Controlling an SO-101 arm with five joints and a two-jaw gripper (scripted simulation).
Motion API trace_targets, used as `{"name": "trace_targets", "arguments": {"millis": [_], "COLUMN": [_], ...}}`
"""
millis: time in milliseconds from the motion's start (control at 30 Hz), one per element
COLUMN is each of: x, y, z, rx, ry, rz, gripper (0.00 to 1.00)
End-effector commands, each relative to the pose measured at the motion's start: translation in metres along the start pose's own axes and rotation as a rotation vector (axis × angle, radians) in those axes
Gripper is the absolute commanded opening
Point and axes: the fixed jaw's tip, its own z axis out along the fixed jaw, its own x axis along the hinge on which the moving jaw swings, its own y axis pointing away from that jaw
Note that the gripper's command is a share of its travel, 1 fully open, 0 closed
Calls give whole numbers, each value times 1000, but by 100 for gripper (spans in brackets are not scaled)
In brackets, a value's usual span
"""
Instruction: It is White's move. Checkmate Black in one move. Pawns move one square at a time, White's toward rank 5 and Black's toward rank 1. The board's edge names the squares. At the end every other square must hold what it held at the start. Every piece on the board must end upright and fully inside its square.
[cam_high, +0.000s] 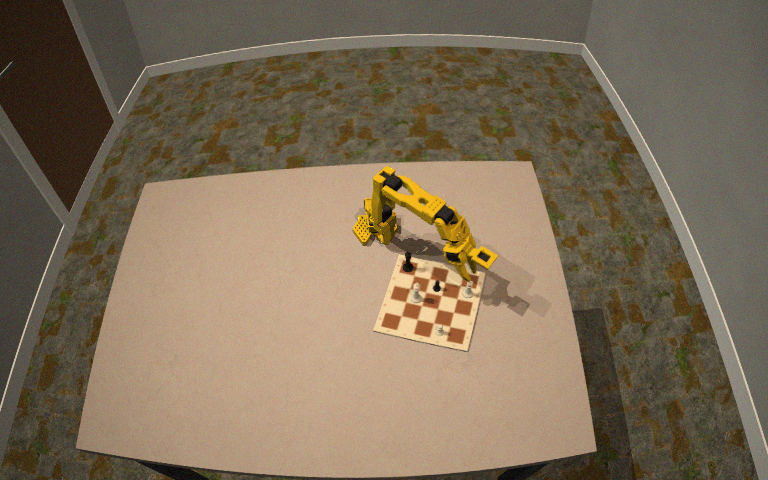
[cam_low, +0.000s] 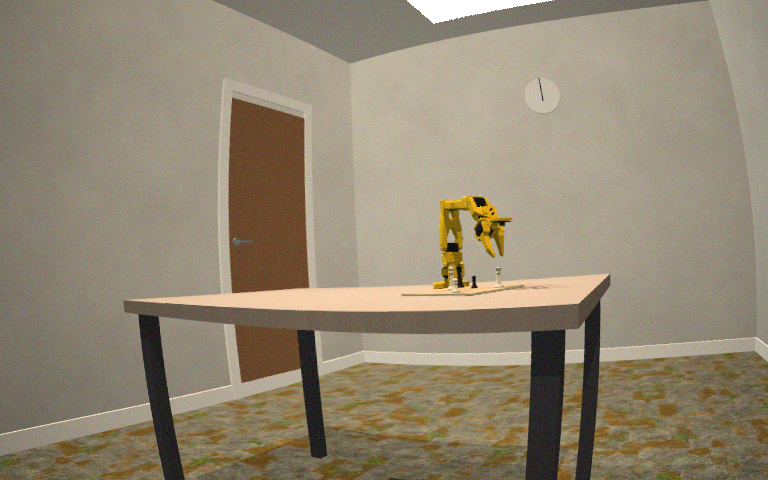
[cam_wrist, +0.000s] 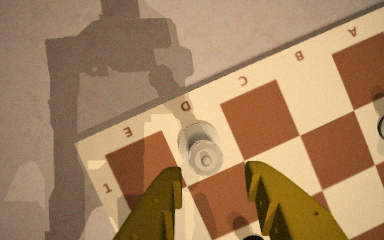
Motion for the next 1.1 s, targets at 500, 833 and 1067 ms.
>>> {"name": "trace_targets", "arguments": {"millis": [500, 833, 1067], "x": [20, 25, 26], "y": [3, 3, 3], "z": [35, 44, 44], "rx": [-5, -5, -5], "ry": [-7, -6, -6], "rz": [0, 0, 0], "gripper": [12, 12, 12]}}
